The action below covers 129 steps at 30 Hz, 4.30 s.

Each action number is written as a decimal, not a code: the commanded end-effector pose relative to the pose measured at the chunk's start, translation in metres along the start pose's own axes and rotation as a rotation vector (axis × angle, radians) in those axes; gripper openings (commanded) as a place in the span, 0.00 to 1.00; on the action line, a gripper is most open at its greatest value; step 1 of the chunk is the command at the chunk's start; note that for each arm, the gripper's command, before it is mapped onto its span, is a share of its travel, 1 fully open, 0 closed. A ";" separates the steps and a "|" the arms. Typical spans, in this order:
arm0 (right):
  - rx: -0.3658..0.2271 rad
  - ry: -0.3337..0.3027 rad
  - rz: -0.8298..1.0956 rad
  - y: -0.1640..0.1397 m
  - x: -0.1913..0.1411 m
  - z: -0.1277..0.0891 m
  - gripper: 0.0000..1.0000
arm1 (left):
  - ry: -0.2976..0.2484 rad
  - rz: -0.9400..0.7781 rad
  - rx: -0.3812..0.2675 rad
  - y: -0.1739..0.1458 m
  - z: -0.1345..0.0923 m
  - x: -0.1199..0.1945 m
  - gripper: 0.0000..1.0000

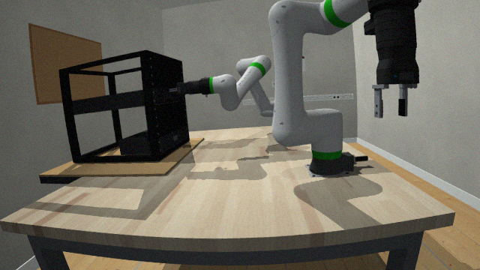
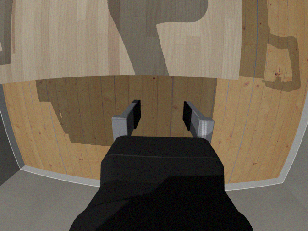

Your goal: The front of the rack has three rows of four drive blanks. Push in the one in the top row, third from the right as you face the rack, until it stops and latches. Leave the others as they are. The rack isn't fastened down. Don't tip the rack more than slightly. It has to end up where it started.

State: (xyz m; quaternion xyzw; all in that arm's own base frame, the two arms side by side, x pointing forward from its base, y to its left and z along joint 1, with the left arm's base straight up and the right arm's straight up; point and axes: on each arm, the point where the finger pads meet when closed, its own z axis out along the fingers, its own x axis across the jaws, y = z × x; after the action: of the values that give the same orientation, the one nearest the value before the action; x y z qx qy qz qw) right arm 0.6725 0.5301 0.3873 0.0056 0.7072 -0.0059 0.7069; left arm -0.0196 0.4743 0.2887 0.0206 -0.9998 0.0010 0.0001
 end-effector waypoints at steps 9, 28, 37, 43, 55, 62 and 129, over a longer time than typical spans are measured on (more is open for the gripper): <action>0.000 -0.002 0.002 0.000 -0.002 0.003 0.00 | 0.000 0.000 -0.002 0.000 -0.001 0.000 1.00; 0.000 -0.002 0.002 0.000 -0.002 0.004 0.00 | 0.000 0.000 -0.002 0.000 -0.001 0.000 1.00; 0.000 -0.002 0.002 0.000 -0.002 0.004 0.00 | 0.000 0.000 -0.002 0.000 -0.001 0.000 1.00; 0.000 -0.002 0.002 0.000 -0.002 0.004 0.00 | 0.000 0.000 -0.002 0.000 -0.001 0.000 1.00; 0.000 -0.002 0.002 0.000 -0.002 0.004 0.00 | 0.000 0.000 -0.002 0.000 -0.001 0.000 1.00; 0.000 -0.002 0.002 0.000 -0.002 0.004 0.00 | 0.000 0.000 -0.002 0.000 -0.001 0.000 1.00; 0.000 -0.002 0.002 0.000 -0.002 -0.094 1.00 | 0.000 0.000 -0.002 0.000 -0.001 0.000 1.00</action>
State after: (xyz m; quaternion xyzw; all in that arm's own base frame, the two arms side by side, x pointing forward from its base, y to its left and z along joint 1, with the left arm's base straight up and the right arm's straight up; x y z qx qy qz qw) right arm 0.5790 0.5316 0.3873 0.0056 0.7072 -0.0059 0.7070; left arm -0.0196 0.4743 0.2887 0.0206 -0.9998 0.0010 0.0001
